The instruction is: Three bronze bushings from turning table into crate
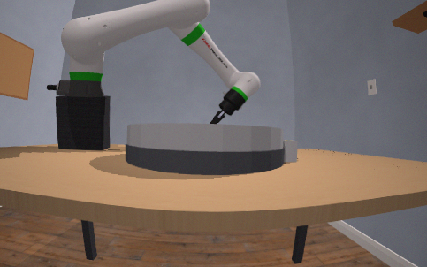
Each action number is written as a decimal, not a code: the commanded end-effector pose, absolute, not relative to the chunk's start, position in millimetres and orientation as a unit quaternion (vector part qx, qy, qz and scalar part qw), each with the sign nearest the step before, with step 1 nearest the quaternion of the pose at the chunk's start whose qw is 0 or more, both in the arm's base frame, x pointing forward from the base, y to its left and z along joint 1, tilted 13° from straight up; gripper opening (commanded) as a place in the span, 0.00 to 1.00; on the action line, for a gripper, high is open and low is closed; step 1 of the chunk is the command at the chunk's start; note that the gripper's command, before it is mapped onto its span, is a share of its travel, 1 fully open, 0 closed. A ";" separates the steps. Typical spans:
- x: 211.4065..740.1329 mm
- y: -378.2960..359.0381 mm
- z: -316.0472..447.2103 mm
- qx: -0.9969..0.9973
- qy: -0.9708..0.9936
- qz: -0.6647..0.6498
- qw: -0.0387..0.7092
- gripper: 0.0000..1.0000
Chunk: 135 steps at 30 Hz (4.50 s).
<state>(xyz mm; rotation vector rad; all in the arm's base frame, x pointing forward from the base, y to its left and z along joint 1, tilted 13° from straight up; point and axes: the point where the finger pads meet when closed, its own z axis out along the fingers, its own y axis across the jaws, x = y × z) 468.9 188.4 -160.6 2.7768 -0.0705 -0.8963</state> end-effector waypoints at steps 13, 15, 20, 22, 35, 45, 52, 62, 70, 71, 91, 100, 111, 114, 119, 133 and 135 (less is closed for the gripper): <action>469.1 188.5 -160.5 0.946 -0.024 -0.305 0.111 0.07; 469.1 188.5 -160.5 0.946 -0.024 -0.305 0.111 0.07; 469.0 188.7 -159.5 0.946 -0.024 -0.305 0.111 0.07; 468.8 189.2 -157.4 0.946 -0.024 -0.305 0.111 0.07; 465.7 198.4 -116.0 0.946 -0.024 -0.305 0.111 0.07; 463.0 206.4 -79.9 0.946 -0.024 -0.305 0.111 0.07; 462.4 208.2 -72.0 0.946 -0.024 -0.305 0.111 0.07; 462.4 208.2 -71.9 0.946 -0.024 -0.305 0.111 0.07; 462.4 208.2 -71.9 0.946 -0.024 -0.305 0.111 0.07; 462.4 208.2 -71.9 0.946 -0.024 -0.305 0.111 0.07; 462.4 208.2 -71.9 0.946 -0.024 -0.305 0.111 0.07; 462.4 208.2 -71.9 0.946 -0.024 -0.305 0.111 0.07; 462.4 208.2 -71.9 0.946 -0.024 -0.305 0.111 0.07; 462.4 208.2 -71.9 0.946 -0.024 -0.305 0.111 0.07; 462.4 208.2 -71.9 0.946 -0.024 -0.305 0.111 0.07; 444.4 134.0 -56.6 0.945 -0.024 -0.305 0.111 0.07; 441.1 119.4 -53.6 0.945 -0.024 -0.305 0.111 0.07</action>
